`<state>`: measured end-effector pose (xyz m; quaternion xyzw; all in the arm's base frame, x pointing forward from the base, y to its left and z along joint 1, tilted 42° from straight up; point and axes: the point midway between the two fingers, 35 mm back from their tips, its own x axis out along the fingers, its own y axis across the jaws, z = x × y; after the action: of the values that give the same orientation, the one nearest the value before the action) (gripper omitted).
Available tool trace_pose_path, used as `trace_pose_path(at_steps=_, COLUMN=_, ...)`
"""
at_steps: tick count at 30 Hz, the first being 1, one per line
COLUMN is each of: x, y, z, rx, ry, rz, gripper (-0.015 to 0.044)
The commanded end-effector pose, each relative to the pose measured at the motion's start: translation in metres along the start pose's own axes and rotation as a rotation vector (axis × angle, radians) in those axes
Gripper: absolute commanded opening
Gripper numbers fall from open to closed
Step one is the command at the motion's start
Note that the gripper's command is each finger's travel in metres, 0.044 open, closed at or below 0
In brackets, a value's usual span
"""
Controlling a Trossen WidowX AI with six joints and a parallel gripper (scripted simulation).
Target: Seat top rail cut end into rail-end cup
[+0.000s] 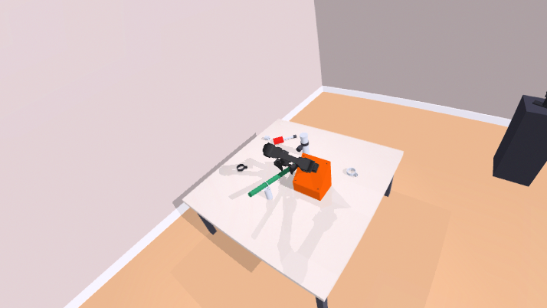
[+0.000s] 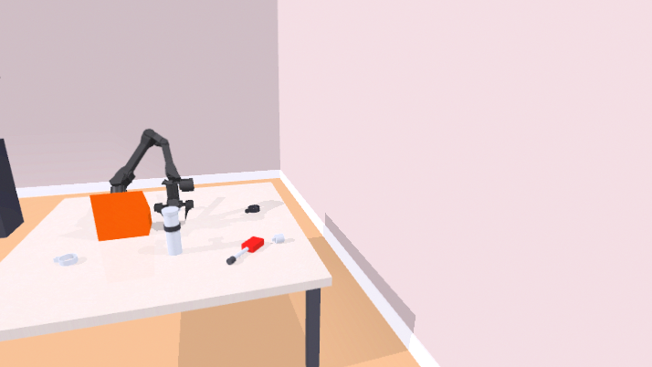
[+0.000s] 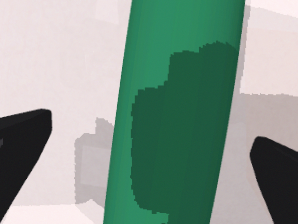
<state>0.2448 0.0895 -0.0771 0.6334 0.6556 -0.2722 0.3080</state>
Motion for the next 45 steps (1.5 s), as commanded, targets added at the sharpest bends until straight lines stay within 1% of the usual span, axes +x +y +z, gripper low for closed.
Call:
trace_pose_path(at_steps=1, x=0.002, y=-0.001, z=0.000, rx=0.007, ry=0.005, rz=0.001, gripper=0.0387)
trace_pose_path(at_steps=9, x=0.002, y=-0.001, z=0.000, rx=0.007, ry=0.005, rz=0.001, gripper=0.0177)
trace_pose_path(at_steps=17, x=0.002, y=-0.001, z=0.000, rx=0.007, ry=0.005, rz=0.001, gripper=0.0124)
trace_pose_path(at_steps=22, x=-0.003, y=-0.001, z=0.000, rx=0.007, ry=0.005, rz=0.001, gripper=0.0000)
trace_pose_path(at_steps=28, x=-0.014, y=0.000, z=0.006, rx=0.005, ry=-0.043, rz=0.005, gripper=0.0000)
trace_pose_path(at_steps=39, x=-0.067, y=-0.001, z=0.029, rx=0.004, ry=-0.260, rz=-0.004, gripper=0.0000)
trace_pose_path(at_steps=45, x=-0.069, y=-0.002, z=0.030, rx=0.005, ry=-0.267, rz=-0.006, gripper=0.0000)
